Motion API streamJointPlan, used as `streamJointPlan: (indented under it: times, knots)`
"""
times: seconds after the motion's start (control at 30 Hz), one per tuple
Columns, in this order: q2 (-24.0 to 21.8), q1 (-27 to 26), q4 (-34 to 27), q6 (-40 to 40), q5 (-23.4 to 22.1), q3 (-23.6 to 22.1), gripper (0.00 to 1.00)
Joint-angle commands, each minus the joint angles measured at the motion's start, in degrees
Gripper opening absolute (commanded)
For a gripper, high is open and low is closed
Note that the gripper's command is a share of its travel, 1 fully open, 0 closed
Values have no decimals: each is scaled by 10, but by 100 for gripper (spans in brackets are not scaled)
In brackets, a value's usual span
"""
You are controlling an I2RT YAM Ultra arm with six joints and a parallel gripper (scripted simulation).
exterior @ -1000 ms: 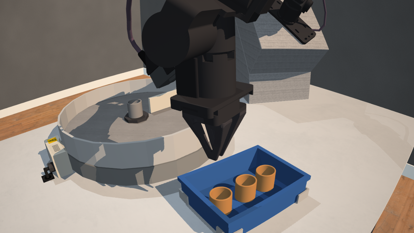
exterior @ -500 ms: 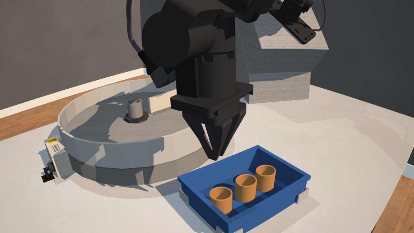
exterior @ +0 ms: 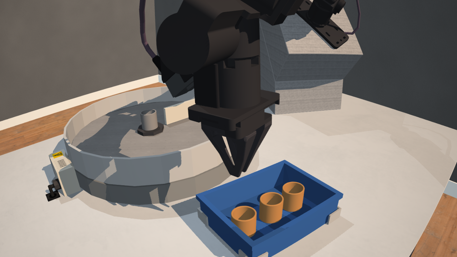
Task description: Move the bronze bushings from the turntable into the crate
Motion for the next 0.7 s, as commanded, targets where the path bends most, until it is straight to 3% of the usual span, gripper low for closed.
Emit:
streamJointPlan:
  times: [0.0, 0.63, 0.67]
  knots:
    - [-17, -16, -13, -4, -1, 17, 14]
    - [-17, -16, -13, -4, -1, 17, 14]
    - [-19, -16, -14, -5, -2, 17, 100]
